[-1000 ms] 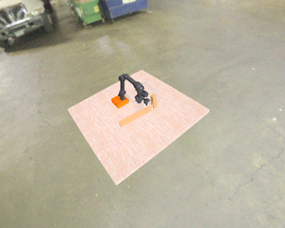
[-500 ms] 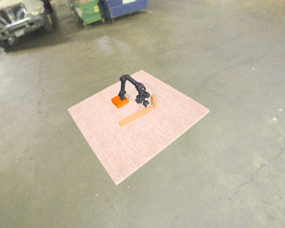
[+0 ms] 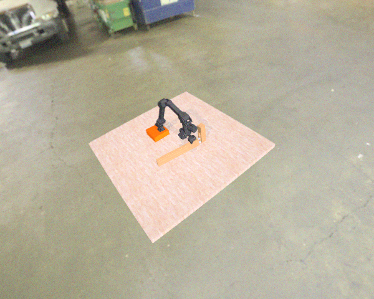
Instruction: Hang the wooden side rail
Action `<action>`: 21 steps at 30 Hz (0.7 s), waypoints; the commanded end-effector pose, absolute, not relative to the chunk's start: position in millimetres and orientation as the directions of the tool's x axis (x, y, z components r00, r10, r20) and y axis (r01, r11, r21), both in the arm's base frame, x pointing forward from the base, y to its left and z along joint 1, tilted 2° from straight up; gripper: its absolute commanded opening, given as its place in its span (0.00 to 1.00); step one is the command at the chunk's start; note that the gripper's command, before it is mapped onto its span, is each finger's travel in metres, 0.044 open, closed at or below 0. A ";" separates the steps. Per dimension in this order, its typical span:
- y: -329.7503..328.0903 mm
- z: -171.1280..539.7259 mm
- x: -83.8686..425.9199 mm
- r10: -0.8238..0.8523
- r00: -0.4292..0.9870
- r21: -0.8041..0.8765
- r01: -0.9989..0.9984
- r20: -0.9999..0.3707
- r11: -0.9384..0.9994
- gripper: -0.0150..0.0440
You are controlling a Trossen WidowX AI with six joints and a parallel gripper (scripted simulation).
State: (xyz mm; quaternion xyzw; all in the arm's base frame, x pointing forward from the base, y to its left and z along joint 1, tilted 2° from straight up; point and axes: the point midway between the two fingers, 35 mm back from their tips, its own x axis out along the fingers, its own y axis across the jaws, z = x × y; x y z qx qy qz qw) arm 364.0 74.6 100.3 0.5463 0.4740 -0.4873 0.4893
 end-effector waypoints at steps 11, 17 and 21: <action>74.4 77.9 363.9 0.031 0.056 0.053 0.996 -0.998 -0.072 1.00; 74.8 68.3 365.0 0.031 0.056 0.054 0.996 -0.998 -0.072 1.00; 75.0 61.8 365.6 0.031 0.056 0.054 0.996 -0.998 -0.073 1.00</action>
